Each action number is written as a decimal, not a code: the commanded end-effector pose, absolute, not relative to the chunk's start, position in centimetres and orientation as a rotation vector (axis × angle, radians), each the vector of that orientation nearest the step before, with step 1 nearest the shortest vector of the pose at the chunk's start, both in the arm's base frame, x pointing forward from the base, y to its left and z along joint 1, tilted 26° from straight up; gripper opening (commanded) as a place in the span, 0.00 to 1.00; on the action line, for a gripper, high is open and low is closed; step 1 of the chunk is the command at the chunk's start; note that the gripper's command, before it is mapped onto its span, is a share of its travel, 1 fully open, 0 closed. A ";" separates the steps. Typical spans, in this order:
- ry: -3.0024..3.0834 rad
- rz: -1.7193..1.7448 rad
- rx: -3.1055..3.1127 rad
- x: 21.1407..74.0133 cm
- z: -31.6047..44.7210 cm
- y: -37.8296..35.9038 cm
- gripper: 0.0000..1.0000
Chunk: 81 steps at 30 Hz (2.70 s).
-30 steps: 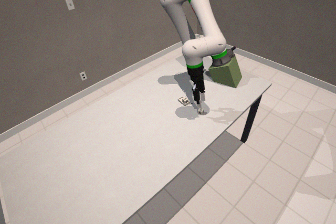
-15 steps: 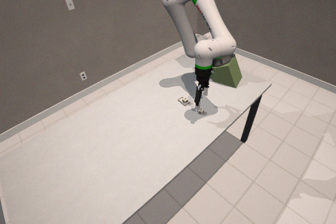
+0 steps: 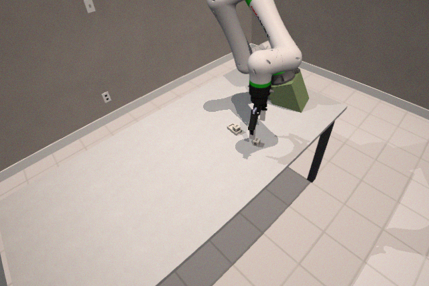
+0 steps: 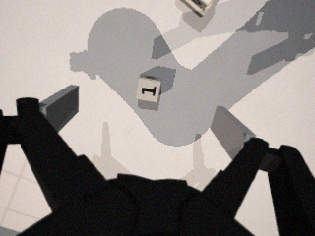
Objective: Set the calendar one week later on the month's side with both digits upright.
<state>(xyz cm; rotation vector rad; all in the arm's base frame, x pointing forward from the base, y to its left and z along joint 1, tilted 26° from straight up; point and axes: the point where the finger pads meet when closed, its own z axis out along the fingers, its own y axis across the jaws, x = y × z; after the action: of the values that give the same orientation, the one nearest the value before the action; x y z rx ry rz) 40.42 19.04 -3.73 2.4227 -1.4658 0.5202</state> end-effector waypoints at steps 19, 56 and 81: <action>-1.442 0.516 2.434 40.3 -3.0 19.4 0.29; -1.442 0.516 2.434 40.4 -3.6 19.1 0.29; -1.442 0.516 2.434 40.9 -6.4 17.8 0.29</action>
<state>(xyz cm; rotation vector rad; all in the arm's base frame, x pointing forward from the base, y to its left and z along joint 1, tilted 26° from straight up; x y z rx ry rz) 40.89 17.89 -6.27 2.4335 -1.4423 0.5158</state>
